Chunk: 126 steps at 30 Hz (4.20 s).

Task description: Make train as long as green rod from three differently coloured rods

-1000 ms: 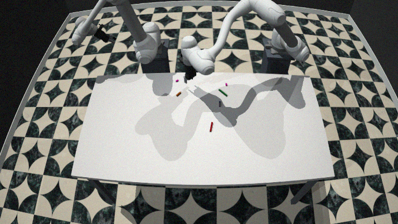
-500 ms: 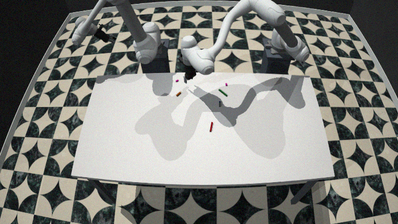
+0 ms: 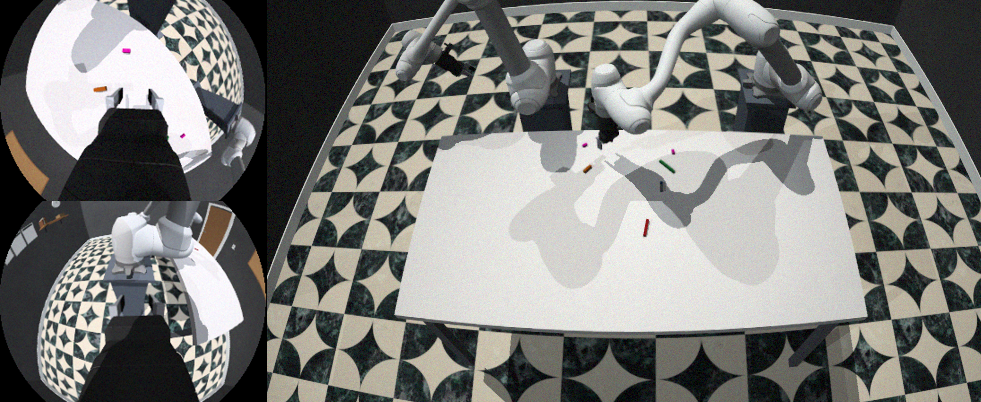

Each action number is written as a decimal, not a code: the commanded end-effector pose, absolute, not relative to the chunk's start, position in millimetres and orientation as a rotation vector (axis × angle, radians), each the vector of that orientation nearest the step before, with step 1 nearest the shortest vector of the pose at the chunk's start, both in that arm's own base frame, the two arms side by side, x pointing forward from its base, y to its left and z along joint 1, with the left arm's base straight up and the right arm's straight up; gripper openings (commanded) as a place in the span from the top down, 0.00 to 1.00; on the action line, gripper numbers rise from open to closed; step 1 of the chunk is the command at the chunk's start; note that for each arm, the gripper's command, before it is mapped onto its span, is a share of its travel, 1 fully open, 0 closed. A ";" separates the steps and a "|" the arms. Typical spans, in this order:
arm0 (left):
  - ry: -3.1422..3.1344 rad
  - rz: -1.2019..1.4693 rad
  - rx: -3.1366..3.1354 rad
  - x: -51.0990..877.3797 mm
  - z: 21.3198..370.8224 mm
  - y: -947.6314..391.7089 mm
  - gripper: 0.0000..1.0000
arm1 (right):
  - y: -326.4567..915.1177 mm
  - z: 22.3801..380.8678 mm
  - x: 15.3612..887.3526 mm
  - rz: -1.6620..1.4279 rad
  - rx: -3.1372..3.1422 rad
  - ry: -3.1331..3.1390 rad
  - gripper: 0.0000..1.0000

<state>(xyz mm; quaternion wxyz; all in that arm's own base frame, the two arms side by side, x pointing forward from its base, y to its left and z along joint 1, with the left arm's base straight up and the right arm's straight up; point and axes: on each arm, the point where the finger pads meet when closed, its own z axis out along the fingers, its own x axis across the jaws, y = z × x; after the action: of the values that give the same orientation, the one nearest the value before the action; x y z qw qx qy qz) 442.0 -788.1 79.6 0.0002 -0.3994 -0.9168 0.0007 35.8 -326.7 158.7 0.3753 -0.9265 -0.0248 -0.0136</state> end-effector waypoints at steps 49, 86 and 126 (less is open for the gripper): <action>-2.880 -0.001 -1.257 440.1 80.8 -787.3 0.00 | -323.2 158.8 32.8 -0.026 -2.356 -0.061 0.00; -3.141 0.004 -0.191 507.5 84.2 -738.5 0.00 | -323.2 158.8 32.8 -0.026 -2.356 -0.061 0.00; -2.654 0.007 1.687 605.3 88.0 -617.3 0.00 | -323.2 158.8 32.8 -0.026 -2.356 -0.061 0.00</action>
<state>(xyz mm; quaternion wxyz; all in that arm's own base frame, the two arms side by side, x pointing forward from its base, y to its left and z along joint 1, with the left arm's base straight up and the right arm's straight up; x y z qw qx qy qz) 598.1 -628.7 86.7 0.0014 0.4923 -0.8704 -0.0013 35.8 -326.7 158.7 0.3753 -0.9265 -0.0248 -0.0136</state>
